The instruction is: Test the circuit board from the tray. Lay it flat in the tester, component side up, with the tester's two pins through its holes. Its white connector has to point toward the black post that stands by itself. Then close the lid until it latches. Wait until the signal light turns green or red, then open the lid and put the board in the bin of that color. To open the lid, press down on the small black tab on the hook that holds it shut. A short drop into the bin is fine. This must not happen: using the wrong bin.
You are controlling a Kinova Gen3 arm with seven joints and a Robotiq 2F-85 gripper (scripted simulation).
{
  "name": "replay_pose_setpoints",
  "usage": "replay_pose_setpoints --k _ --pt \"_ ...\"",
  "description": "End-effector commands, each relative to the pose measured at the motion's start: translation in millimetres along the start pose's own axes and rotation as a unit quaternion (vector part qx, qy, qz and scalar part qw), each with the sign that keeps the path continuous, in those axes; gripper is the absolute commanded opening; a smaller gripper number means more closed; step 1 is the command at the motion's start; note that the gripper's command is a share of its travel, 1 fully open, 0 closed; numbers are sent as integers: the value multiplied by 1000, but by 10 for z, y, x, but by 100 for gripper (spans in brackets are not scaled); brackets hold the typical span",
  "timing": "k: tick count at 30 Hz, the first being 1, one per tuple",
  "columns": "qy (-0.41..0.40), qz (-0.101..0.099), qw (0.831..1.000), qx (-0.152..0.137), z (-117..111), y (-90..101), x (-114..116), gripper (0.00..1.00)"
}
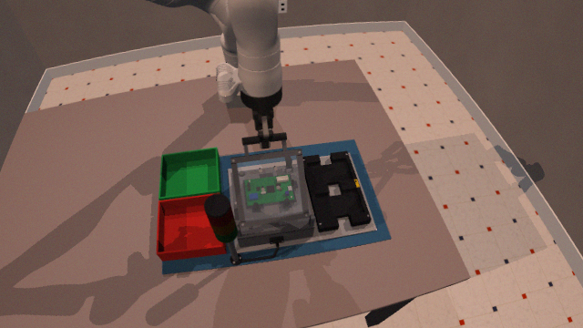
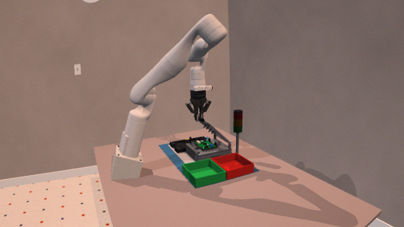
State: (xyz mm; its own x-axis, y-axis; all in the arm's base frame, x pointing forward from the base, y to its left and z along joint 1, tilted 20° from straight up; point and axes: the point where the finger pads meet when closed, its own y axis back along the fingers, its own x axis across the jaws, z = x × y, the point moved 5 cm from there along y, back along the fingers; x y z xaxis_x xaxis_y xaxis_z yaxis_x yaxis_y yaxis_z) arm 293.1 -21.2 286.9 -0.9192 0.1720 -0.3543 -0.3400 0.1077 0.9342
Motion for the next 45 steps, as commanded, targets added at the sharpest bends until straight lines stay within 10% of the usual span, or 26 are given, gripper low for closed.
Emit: replay_pose_setpoints --k 1,45 --pt "6 6 1000 0 -1 -128 135 0" --pt "6 6 1000 0 0 -719 451 0"
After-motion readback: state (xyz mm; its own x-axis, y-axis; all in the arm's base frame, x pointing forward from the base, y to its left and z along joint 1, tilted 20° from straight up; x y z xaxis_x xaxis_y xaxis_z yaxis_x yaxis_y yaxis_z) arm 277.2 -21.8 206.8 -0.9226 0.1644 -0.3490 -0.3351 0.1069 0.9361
